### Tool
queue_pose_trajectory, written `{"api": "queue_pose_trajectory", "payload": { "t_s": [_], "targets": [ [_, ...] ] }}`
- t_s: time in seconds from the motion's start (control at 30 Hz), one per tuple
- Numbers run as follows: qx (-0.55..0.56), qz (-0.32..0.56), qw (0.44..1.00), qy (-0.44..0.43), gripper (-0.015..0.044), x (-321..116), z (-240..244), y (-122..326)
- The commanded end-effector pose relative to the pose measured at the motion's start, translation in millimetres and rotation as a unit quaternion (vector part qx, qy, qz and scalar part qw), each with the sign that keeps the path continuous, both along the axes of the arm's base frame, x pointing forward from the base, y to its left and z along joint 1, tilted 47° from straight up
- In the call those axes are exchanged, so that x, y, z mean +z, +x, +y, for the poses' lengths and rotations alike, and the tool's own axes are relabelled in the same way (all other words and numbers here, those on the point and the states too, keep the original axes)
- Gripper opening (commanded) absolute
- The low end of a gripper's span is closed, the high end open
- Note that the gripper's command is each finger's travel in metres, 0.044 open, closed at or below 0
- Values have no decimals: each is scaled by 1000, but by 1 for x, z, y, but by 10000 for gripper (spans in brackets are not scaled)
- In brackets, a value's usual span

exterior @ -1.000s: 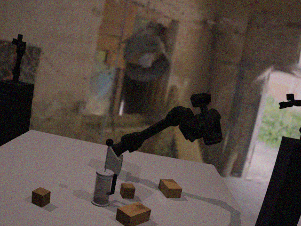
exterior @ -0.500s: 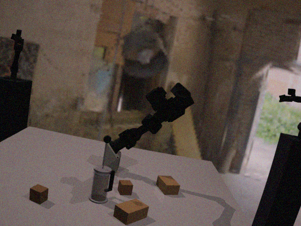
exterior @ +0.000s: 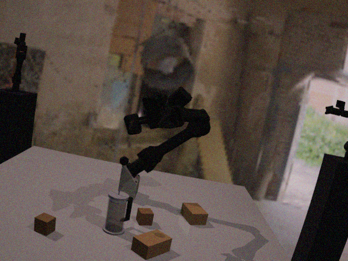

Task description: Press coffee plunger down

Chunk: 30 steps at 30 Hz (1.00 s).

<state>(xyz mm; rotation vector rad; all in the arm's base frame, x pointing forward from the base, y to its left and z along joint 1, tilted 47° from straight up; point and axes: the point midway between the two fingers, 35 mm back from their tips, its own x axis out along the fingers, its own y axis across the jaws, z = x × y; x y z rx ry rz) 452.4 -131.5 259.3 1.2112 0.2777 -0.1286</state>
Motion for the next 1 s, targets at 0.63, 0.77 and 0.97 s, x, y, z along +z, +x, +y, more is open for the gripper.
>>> {"api": "queue_pose_trajectory", "payload": {
  "t_s": [0.63,0.77,0.97],
  "targets": [
    [259,-24,950,-172,440,-104,0,-139],
    [257,-24,951,-171,440,-125,22,-139],
    [257,-25,951,-172,440,-125,24,-137]
  ]
}}
